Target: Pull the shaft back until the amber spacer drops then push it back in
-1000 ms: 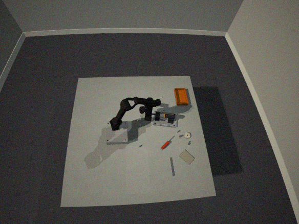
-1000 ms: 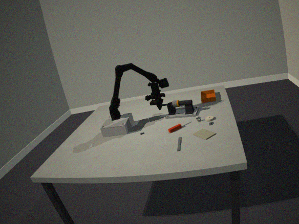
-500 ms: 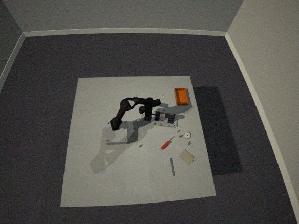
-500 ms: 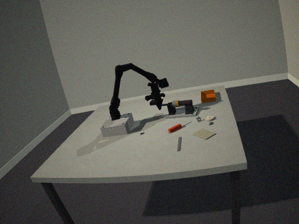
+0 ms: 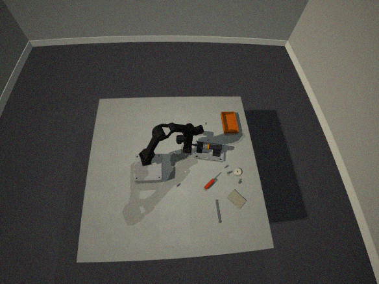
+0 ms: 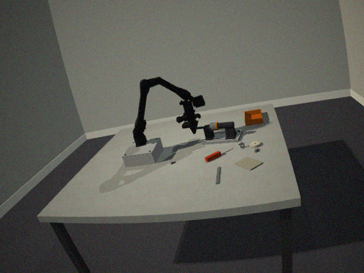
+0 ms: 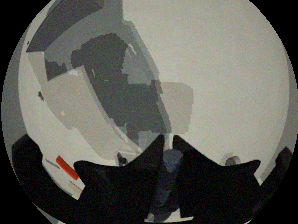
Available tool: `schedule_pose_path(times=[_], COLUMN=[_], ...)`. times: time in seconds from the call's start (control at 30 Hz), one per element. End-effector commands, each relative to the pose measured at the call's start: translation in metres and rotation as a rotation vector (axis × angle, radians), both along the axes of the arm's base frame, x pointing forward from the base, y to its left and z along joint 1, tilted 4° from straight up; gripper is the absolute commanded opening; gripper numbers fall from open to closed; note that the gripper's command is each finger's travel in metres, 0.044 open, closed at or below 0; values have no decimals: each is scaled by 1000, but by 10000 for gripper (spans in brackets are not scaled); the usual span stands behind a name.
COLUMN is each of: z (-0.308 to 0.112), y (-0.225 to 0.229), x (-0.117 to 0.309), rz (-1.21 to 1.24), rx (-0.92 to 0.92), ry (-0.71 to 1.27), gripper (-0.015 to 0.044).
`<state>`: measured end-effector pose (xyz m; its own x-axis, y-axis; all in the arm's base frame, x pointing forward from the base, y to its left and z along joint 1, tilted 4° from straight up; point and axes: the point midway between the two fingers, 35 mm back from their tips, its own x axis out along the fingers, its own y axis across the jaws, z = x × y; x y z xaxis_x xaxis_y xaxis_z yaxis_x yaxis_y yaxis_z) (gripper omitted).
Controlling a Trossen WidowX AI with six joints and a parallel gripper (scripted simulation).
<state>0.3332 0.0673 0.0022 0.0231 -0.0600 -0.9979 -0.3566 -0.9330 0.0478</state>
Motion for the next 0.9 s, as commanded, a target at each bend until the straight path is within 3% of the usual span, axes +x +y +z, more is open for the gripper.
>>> schedule_pose_path(times=[0.0, 0.87], z=[0, 0], y=[1, 2], x=[-1, -4], rz=[-3, -3], rx=[3, 3], ry=[1, 1], gripper=[0, 0])
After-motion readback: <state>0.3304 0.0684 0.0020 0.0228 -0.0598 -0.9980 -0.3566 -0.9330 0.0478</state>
